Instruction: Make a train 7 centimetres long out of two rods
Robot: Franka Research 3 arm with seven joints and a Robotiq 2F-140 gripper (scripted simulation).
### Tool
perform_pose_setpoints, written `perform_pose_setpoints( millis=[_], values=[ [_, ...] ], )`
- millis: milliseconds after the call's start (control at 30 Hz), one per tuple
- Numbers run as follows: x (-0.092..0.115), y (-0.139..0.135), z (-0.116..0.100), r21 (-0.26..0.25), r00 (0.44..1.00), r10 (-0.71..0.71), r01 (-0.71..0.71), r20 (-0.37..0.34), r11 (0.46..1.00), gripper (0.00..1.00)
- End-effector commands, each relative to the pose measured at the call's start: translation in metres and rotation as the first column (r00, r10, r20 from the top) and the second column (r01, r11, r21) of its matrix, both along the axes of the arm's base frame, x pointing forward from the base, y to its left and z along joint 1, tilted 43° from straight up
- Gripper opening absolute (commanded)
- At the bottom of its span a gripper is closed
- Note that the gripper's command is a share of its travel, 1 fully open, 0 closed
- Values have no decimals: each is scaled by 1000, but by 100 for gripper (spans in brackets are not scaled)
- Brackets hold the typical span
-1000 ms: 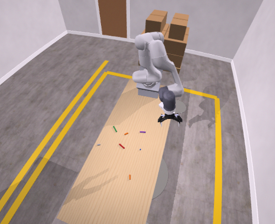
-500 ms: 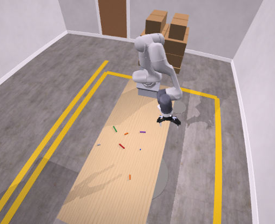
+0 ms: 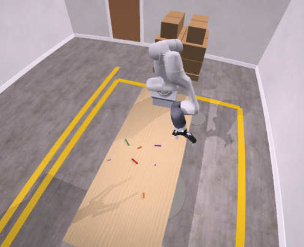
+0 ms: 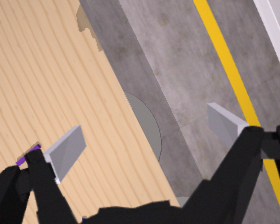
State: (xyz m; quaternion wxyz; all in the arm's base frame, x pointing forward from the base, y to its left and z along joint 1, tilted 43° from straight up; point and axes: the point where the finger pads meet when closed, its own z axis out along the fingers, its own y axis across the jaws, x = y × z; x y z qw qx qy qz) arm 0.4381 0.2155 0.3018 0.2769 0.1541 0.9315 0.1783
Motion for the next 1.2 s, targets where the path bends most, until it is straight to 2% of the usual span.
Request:
perform_pose_setpoints(
  millis=[0,67,100,600,633,1133,1167],
  values=[
    [4,0,3,30,999,-33,33,5,999,100],
    [4,0,3,30,999,-33,33,5,999,100],
    [15,-10,-3,125,991,-129,131,-24,983,100],
    [15,-11,-3,127,991,-131,133,-24,983,100],
    [28,-25,-10,223,970,-236,244,-63,944,100],
    [28,-25,-10,225,969,-238,247,-64,943,100],
    [39,-42,-18,310,934,-340,358,-111,881,100]
  ],
)
